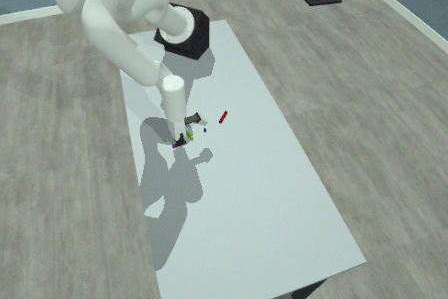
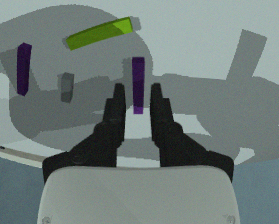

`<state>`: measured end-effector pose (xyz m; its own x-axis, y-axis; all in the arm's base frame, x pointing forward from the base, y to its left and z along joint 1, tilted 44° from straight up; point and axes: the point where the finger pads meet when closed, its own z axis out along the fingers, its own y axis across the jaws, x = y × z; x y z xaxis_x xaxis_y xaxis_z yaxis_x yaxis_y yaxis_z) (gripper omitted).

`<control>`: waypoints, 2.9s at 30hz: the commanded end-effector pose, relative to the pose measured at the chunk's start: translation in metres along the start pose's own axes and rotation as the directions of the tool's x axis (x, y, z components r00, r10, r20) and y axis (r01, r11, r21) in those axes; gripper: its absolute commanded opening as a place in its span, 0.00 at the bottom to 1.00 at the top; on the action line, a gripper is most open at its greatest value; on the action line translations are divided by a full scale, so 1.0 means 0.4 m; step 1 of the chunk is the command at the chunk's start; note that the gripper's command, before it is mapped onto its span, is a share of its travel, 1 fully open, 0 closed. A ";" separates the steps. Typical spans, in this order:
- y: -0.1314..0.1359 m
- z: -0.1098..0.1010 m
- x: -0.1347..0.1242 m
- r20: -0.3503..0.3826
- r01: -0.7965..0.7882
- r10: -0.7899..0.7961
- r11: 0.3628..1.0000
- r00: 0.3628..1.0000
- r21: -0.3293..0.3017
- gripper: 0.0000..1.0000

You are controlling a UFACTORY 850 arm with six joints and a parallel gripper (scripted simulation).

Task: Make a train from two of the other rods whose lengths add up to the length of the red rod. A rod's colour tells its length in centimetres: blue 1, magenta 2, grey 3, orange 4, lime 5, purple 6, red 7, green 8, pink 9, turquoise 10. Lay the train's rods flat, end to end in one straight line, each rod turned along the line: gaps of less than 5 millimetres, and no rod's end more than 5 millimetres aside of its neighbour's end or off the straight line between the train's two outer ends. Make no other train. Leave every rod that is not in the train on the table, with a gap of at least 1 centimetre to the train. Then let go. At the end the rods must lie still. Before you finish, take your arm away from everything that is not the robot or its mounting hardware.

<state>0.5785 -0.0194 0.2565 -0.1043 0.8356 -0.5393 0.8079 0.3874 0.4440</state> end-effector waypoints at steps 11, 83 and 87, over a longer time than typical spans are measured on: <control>0.002 -0.001 0.000 0.000 0.000 0.000 1.000 1.000 -0.001 0.24; 0.003 0.032 -0.001 0.000 0.000 0.000 1.000 1.000 -0.001 0.24; 0.003 0.034 -0.001 0.000 0.000 0.000 1.000 1.000 -0.001 0.24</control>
<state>0.5866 -0.0244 0.2474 -0.1043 0.8356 -0.5393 0.8080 0.3874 0.4440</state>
